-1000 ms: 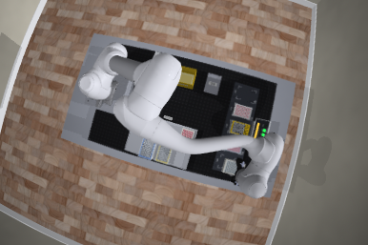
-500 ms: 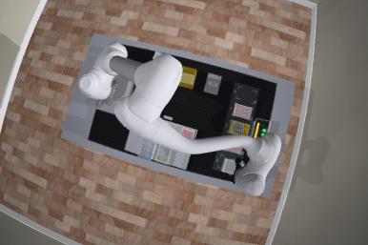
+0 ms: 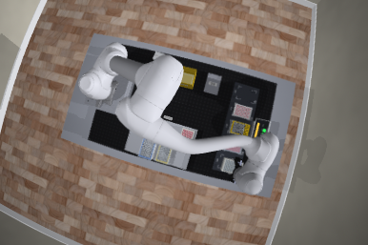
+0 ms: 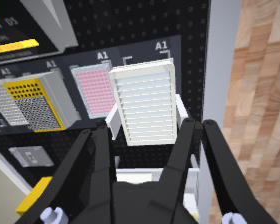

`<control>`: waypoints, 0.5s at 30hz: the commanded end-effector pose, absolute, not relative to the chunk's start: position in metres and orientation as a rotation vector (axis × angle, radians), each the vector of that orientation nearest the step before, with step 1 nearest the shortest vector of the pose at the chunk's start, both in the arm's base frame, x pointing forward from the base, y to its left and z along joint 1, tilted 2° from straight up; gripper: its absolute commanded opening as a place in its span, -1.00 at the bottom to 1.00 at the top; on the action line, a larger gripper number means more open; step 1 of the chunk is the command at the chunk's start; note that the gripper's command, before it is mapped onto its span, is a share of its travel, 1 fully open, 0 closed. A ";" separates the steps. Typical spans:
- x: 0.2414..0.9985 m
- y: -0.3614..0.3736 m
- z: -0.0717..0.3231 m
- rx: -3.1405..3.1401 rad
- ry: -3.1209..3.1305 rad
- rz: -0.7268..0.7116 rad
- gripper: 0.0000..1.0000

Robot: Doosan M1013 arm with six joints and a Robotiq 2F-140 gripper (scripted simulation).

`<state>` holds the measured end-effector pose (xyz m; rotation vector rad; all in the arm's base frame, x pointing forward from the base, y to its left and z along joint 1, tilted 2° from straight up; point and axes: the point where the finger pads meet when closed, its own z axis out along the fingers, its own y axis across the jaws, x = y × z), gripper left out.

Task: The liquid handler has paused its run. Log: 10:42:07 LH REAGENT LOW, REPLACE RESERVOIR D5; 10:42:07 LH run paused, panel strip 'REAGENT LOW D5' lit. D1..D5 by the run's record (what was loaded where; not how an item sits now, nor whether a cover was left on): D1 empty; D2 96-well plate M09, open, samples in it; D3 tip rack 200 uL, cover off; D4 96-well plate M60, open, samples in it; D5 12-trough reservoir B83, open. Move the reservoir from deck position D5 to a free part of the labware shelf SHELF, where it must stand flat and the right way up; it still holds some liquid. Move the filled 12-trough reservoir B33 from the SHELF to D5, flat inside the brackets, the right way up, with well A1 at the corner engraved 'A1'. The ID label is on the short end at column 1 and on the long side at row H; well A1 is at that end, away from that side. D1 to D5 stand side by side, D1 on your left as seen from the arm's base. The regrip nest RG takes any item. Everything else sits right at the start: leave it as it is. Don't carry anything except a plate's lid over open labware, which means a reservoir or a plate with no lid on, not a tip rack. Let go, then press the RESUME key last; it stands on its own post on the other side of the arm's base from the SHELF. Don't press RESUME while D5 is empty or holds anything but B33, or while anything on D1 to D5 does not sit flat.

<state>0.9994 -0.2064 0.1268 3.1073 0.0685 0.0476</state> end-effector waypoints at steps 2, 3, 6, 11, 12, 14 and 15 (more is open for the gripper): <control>0.997 -0.208 0.113 3.111 0.065 0.037 -1.00; 0.997 -0.208 0.113 3.111 0.065 0.037 -1.00; 0.997 -0.208 0.108 3.111 0.065 0.037 -1.00; 0.997 -0.208 0.100 3.111 0.065 0.037 -1.00; 0.997 -0.208 0.098 3.111 0.065 0.037 -1.00; 0.997 -0.208 0.095 3.111 0.065 0.037 -1.00; 0.997 -0.208 0.093 3.111 0.065 0.037 -1.00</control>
